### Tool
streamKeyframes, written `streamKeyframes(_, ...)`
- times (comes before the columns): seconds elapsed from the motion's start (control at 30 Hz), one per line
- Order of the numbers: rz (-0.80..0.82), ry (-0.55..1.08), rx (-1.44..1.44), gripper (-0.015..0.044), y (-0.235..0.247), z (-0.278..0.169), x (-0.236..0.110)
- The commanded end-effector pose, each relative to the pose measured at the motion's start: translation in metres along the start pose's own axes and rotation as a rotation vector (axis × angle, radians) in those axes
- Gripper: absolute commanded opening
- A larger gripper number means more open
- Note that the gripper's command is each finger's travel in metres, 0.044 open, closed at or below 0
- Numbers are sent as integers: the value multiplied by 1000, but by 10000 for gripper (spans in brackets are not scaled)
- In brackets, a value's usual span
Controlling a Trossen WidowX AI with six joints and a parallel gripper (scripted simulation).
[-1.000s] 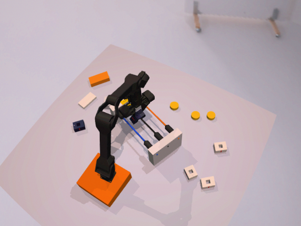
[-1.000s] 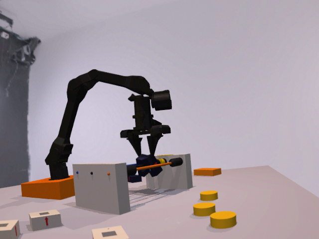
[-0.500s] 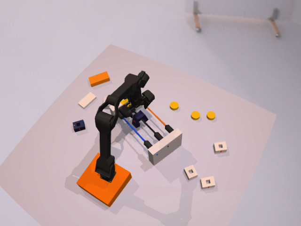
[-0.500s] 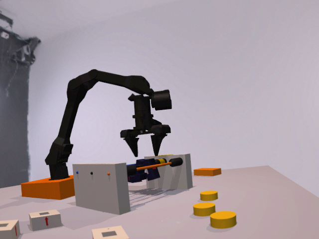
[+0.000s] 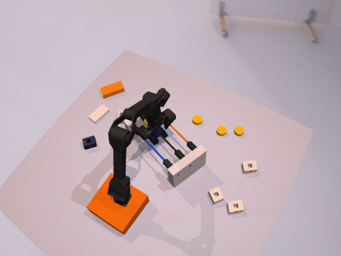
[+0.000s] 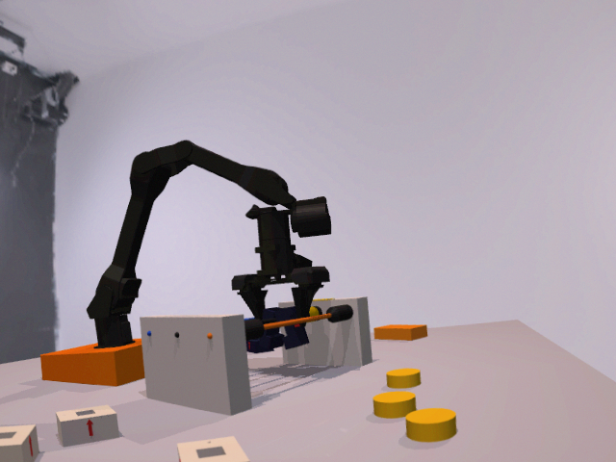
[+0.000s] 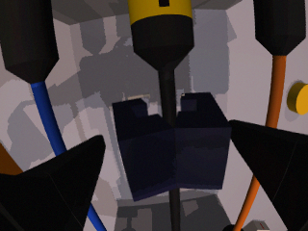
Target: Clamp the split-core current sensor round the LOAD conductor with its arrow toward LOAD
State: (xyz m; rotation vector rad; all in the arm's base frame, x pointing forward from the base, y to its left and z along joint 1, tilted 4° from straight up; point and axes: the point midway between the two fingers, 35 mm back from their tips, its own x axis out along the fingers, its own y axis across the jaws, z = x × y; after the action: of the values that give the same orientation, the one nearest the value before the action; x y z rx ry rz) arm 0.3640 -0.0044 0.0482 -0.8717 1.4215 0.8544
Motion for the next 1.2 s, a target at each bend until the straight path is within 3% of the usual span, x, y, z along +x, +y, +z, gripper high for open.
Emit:
streamKeyframes(0.0, -3, 3, -4, 440, 0, -1, 6)
streamKeyframes(0.67, -3, 3, -4, 440, 0, -1, 32)
streamKeyframes(1.17, -6, -2, 0, 340, 0, 0, 28)
